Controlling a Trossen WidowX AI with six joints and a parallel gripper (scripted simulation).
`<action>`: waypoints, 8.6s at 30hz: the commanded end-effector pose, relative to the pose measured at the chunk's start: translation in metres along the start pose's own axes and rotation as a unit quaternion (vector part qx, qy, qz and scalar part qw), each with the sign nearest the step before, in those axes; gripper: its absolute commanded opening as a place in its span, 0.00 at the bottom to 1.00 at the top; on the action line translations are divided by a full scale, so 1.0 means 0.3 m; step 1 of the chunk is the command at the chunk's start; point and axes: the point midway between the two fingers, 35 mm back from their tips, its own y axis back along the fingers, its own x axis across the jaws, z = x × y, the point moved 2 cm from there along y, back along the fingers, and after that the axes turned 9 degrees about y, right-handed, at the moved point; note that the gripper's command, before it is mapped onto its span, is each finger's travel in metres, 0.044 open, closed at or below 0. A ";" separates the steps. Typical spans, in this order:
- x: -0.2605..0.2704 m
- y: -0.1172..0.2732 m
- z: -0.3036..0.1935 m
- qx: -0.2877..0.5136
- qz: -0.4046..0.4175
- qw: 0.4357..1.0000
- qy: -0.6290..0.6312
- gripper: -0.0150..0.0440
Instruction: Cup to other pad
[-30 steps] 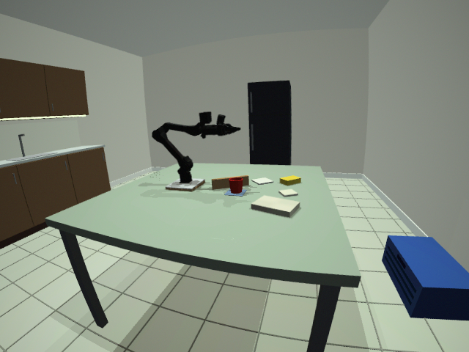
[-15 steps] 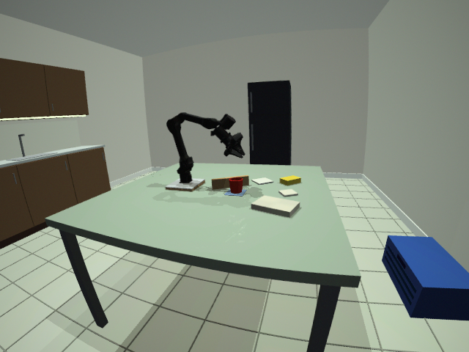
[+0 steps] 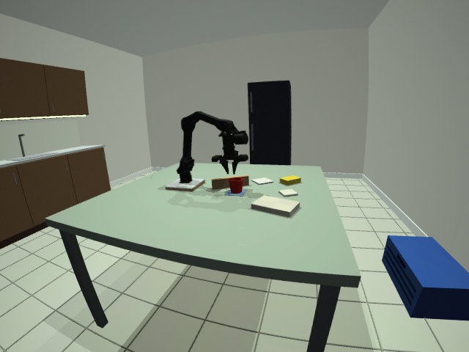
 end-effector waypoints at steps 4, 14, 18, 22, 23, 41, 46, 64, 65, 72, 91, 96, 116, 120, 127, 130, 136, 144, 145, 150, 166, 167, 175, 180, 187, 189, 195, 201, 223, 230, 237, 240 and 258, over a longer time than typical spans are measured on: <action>0.010 0.000 -0.009 -0.006 0.024 0.999 0.032 0.50; 0.008 -0.041 -0.010 -0.006 0.024 0.999 0.032 0.50; 0.008 -0.063 -0.010 -0.006 0.024 0.999 0.032 0.50; 0.009 -0.085 -0.010 -0.006 0.024 0.999 0.032 0.50; 0.009 -0.091 -0.010 -0.006 0.024 0.999 0.032 0.50; 0.018 -0.189 -0.007 -0.006 0.024 0.999 0.032 0.50; 0.022 -0.215 -0.006 -0.006 0.024 0.999 0.032 0.50; 0.023 -0.217 -0.004 -0.008 0.024 0.999 0.029 0.26; 0.023 -0.217 -0.004 -0.008 0.024 0.999 0.029 0.25; 0.016 -0.182 -0.006 -0.008 0.024 0.999 0.030 0.25; 0.002 0.015 -0.007 -0.006 0.024 0.999 0.032 0.25; 0.005 0.059 -0.003 -0.006 0.024 0.999 0.032 0.25; 0.006 0.053 0.002 -0.009 0.026 0.999 0.035 0.25; 0.008 0.053 0.005 -0.009 0.026 0.999 0.035 0.25; 0.027 0.055 0.043 -0.008 0.025 0.999 0.034 0.25; 0.037 0.056 0.063 -0.008 0.025 0.999 0.034 0.25; 0.059 0.057 0.108 -0.008 0.025 0.999 0.033 0.25; 0.090 0.060 0.168 -0.009 0.025 0.999 0.033 0.25; 0.093 0.060 0.176 -0.009 0.025 0.999 0.033 0.25; 0.113 0.062 0.213 -0.009 0.025 0.999 0.032 0.25; 0.167 0.069 0.321 -0.011 0.026 0.999 0.032 0.25; 0.171 0.069 0.327 -0.011 0.026 0.999 0.032 0.25; 0.196 0.073 0.376 -0.011 0.026 0.999 0.032 0.25; 0.211 0.075 0.406 -0.012 0.027 0.999 0.032 0.25; 0.232 0.079 0.446 -0.012 0.027 0.999 0.032 0.25; 0.238 0.080 0.457 -0.013 0.027 0.999 0.032 0.25; 0.256 0.083 0.489 -0.013 0.027 0.999 0.032 0.25; 0.275 0.086 0.521 -0.013 0.027 0.999 0.032 0.25; 0.330 0.088 0.605 -0.015 0.028 0.999 0.032 0.25; 0.331 0.063 0.607 -0.015 0.028 0.999 0.032 0.25; 0.333 0.038 0.609 -0.015 0.028 0.999 0.032 0.25; 0.333 0.027 0.609 -0.015 0.028 0.999 0.032 0.25; 0.338 -0.042 0.615 -0.015 0.028 0.999 0.032 0.25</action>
